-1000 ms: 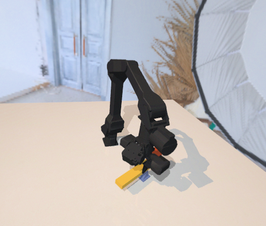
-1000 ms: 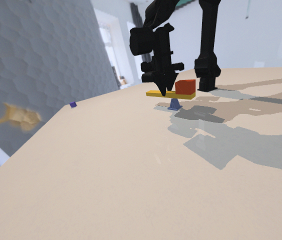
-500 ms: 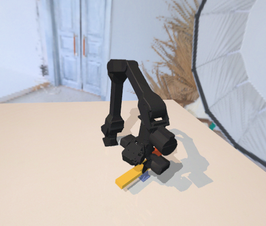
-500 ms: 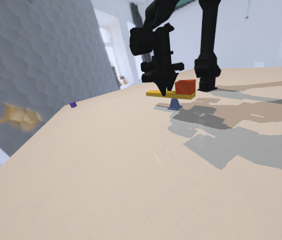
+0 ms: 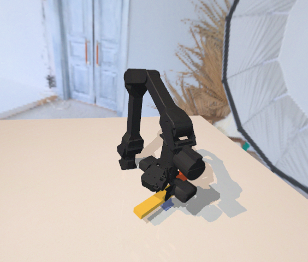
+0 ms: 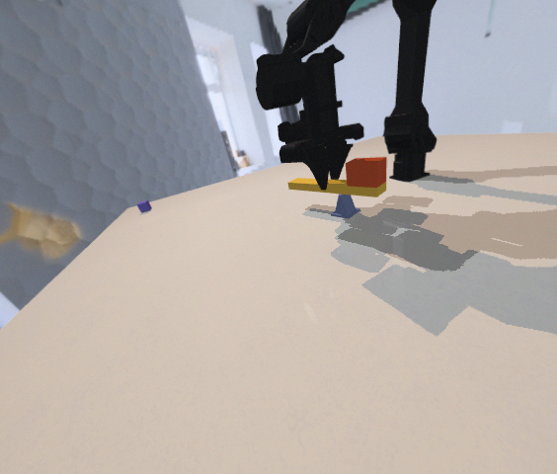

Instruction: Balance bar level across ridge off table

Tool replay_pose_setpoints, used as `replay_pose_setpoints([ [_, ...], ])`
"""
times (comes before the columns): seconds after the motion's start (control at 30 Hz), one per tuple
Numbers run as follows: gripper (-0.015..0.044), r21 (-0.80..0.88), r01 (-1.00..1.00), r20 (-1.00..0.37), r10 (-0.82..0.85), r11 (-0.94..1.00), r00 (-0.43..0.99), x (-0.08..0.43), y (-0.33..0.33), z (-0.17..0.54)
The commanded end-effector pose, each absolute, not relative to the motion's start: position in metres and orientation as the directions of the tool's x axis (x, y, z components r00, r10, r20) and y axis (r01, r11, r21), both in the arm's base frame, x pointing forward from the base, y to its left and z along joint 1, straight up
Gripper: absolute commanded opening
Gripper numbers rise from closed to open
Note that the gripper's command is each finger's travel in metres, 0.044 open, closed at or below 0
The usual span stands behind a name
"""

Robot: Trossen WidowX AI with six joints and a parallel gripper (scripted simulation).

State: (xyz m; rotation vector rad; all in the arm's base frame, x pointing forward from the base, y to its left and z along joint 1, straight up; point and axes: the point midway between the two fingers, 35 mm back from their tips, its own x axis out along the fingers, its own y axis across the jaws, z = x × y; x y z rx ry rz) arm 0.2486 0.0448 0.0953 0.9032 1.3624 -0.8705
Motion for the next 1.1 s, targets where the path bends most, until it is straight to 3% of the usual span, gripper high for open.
replay_pose_setpoints([
  [0.0,0.0168,0.027,0.910,-1.000,0.007,0.414,0.026,0.2486,0.0448,0.0953],
  [1.07,0.0185,0.027,0.910,-1.000,0.007,0.414,0.026,0.2486,0.0448,0.0953],
])
